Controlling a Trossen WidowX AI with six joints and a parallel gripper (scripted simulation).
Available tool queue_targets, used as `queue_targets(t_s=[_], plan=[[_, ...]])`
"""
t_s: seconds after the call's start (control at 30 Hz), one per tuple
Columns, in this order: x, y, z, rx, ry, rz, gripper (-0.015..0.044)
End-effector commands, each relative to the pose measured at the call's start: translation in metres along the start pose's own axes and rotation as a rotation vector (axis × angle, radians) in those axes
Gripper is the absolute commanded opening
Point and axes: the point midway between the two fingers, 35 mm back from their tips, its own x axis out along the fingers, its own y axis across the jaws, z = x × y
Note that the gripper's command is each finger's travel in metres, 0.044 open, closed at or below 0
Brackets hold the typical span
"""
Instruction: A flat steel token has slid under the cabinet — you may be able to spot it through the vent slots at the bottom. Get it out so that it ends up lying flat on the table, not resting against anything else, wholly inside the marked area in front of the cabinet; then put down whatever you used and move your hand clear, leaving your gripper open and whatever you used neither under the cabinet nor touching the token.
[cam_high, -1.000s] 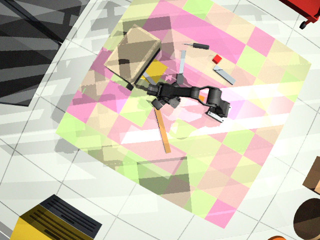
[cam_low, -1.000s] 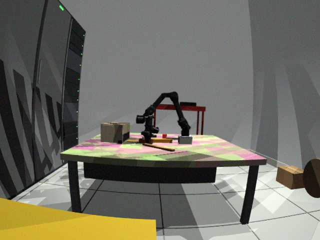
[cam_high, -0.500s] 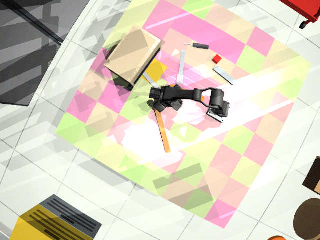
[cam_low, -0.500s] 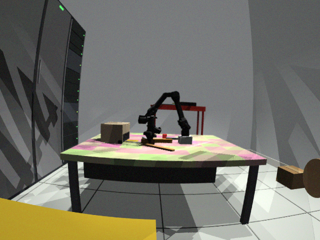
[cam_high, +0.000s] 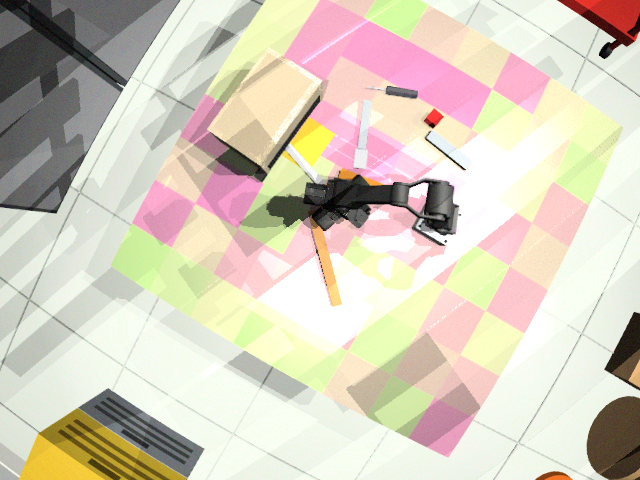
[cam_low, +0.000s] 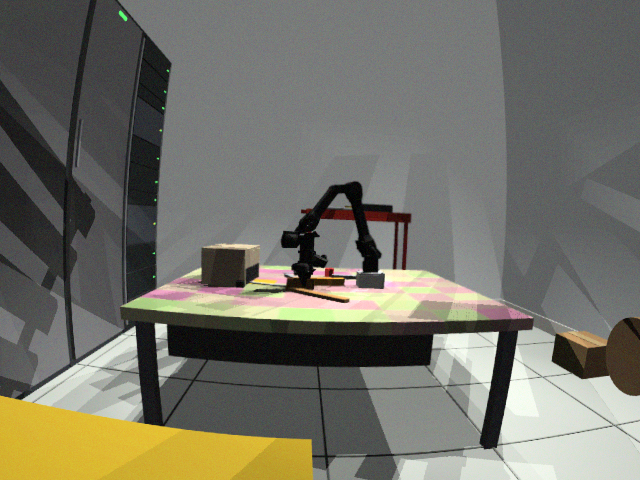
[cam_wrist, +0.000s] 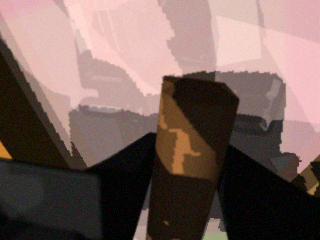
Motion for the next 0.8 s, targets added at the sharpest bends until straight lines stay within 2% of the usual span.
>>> queue_targets(t_s=[0.0, 0.77], plan=[[0.001, 0.0, 0.009, 0.0, -0.001, 0.002, 0.0], [0.001, -0.002, 0.045, 0.0, -0.005, 0.001, 0.0]])
